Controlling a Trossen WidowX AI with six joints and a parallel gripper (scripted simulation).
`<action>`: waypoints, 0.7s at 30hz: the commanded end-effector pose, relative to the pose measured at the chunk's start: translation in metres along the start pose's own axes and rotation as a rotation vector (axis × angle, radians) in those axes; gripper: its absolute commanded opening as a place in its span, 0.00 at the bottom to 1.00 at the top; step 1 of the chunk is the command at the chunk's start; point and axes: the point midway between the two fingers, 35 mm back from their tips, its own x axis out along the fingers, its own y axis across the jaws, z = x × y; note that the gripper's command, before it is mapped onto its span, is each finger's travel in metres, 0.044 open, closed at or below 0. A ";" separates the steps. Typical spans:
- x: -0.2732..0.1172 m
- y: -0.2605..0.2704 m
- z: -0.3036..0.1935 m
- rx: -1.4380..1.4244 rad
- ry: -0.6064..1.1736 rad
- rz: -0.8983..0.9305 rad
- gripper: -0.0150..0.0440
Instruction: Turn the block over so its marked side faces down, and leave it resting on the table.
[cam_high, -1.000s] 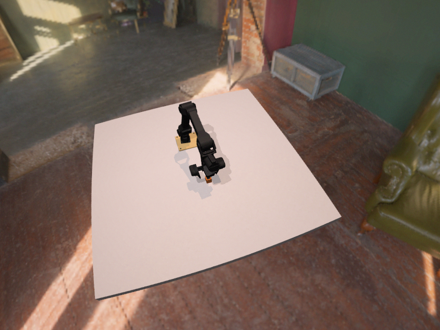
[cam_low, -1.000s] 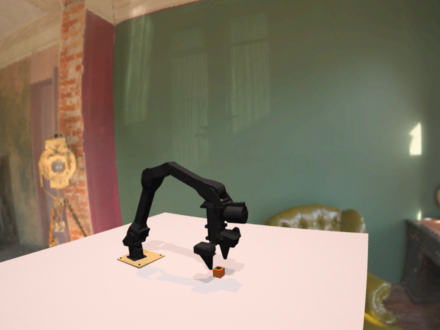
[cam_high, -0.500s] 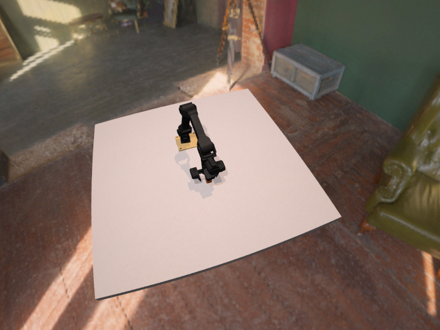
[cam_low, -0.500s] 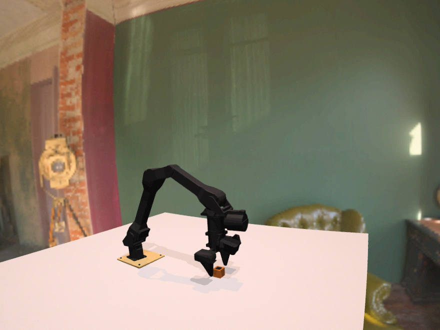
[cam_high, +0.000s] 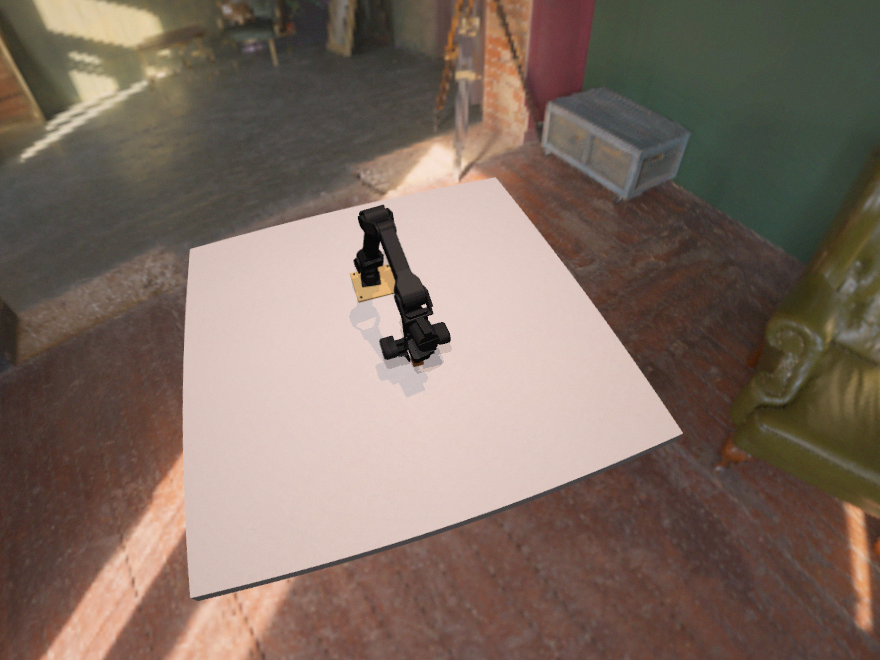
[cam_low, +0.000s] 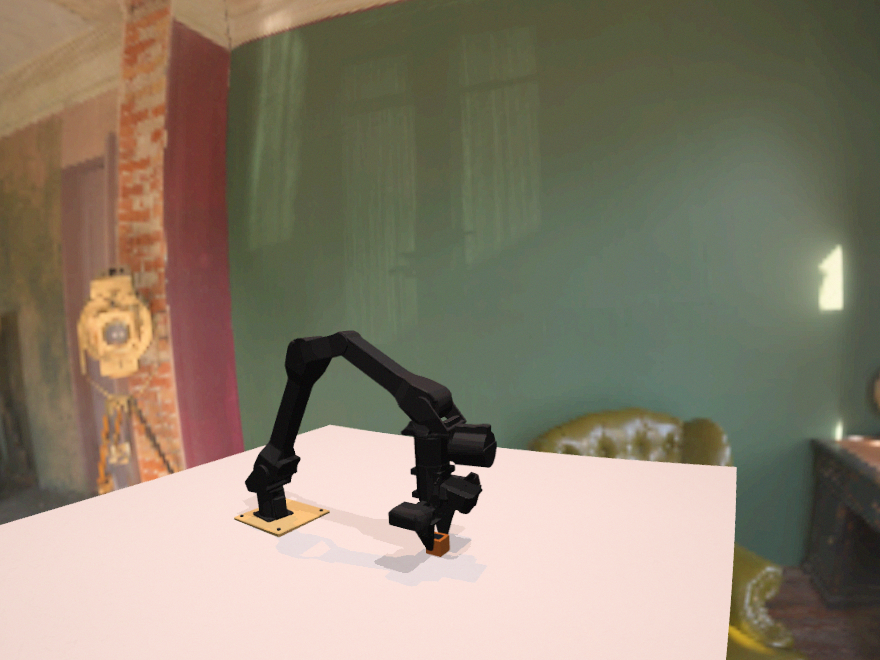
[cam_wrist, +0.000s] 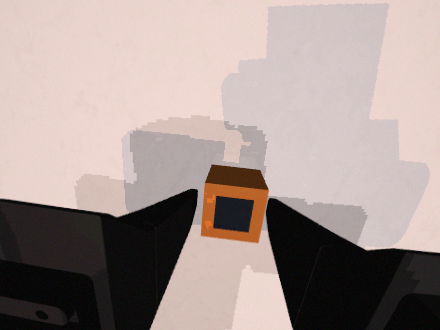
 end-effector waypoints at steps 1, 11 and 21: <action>0.000 -0.001 0.001 -0.002 -0.003 -0.005 0.45; 0.000 -0.001 0.001 -0.002 -0.003 -0.005 0.34; -0.026 0.000 0.001 -0.002 -0.003 -0.005 0.25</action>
